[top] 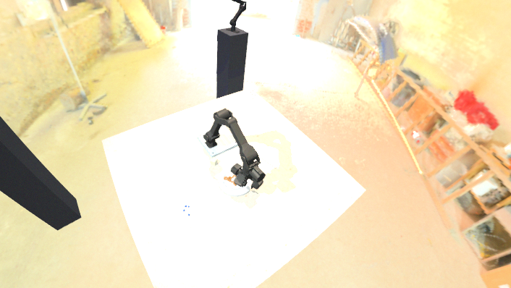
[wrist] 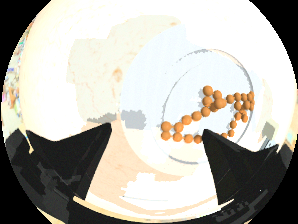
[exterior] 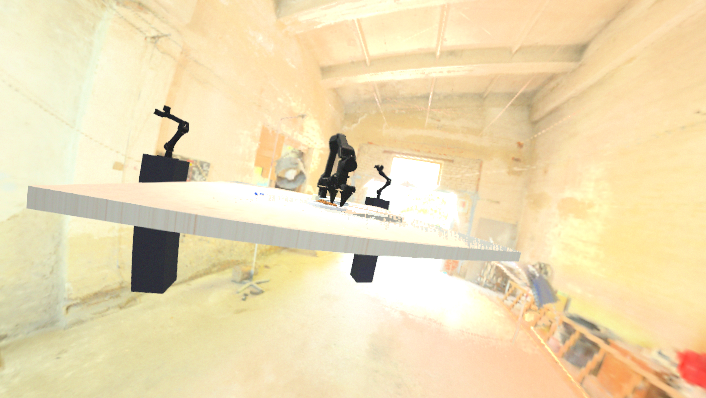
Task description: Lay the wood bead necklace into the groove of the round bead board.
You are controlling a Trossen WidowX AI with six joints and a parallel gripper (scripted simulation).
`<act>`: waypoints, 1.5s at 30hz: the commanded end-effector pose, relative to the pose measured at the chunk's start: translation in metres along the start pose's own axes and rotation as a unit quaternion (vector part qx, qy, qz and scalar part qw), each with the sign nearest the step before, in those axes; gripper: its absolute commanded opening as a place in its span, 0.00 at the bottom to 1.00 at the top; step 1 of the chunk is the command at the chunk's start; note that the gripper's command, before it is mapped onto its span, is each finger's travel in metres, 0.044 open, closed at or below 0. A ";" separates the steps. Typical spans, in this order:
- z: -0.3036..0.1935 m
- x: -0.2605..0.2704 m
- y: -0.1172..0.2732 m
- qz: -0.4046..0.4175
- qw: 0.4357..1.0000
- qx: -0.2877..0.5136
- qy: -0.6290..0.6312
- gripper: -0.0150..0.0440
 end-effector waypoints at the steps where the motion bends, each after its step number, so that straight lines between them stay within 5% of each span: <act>1: 0.003 -0.004 0.003 0.000 0.998 -0.001 0.061 0.87; 10: 0.017 -0.034 0.017 -0.001 0.893 -0.001 0.450 0.47; 17: 0.026 -0.058 0.027 -0.003 0.709 0.000 0.705 0.46; 25: 0.030 -0.073 0.032 -0.003 0.557 0.000 0.830 0.46; 45: 0.030 -0.074 0.025 -0.003 0.553 0.001 0.833 0.46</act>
Point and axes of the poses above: the point midway between the two fingers, 35 mm back from their tips, its own y axis back along the fingers, its own x axis across the jaws, z = x × y, the point moved 5 cm from there along y, back along the fingers, and after that the axes turned 5 degrees about y, right-handed, at the moved point
